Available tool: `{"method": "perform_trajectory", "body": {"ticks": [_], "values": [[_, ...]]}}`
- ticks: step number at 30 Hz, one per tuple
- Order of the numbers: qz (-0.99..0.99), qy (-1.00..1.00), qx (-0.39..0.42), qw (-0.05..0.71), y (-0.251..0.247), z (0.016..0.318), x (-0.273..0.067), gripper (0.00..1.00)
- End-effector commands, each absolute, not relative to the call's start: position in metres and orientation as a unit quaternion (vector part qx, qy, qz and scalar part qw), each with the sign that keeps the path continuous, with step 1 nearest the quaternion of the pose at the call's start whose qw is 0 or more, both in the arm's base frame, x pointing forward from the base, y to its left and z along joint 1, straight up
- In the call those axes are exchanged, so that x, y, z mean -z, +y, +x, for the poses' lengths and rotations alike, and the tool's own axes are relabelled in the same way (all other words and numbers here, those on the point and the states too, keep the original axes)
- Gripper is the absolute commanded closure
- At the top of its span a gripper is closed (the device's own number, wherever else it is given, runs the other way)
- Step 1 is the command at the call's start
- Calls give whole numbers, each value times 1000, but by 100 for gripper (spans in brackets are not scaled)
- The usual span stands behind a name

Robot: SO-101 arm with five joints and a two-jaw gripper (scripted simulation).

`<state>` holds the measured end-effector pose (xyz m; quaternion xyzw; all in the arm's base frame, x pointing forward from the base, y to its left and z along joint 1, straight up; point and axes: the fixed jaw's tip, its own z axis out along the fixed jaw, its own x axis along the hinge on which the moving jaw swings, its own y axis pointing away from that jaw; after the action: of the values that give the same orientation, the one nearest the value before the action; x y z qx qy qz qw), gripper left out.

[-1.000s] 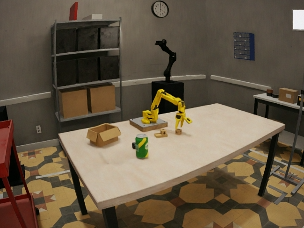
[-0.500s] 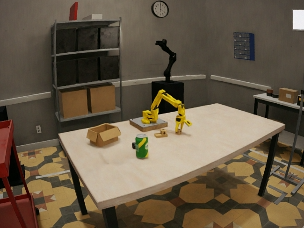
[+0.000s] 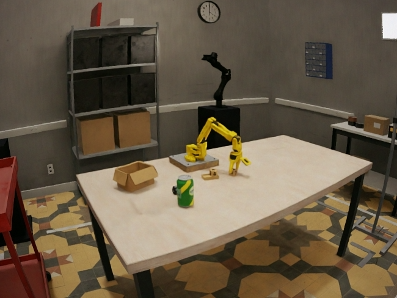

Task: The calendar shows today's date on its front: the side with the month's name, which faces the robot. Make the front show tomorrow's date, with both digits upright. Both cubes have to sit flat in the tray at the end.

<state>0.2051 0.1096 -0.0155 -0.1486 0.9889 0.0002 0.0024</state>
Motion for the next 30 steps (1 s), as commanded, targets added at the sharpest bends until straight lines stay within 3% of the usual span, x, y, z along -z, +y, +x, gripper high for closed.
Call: {"method": "perform_trajectory", "body": {"ticks": [1, 30], "values": [[-157, 988, 2, -7, 109, 201, 20, 65], [-157, 988, 2, -7, 102, 203, 20, 76]]}}
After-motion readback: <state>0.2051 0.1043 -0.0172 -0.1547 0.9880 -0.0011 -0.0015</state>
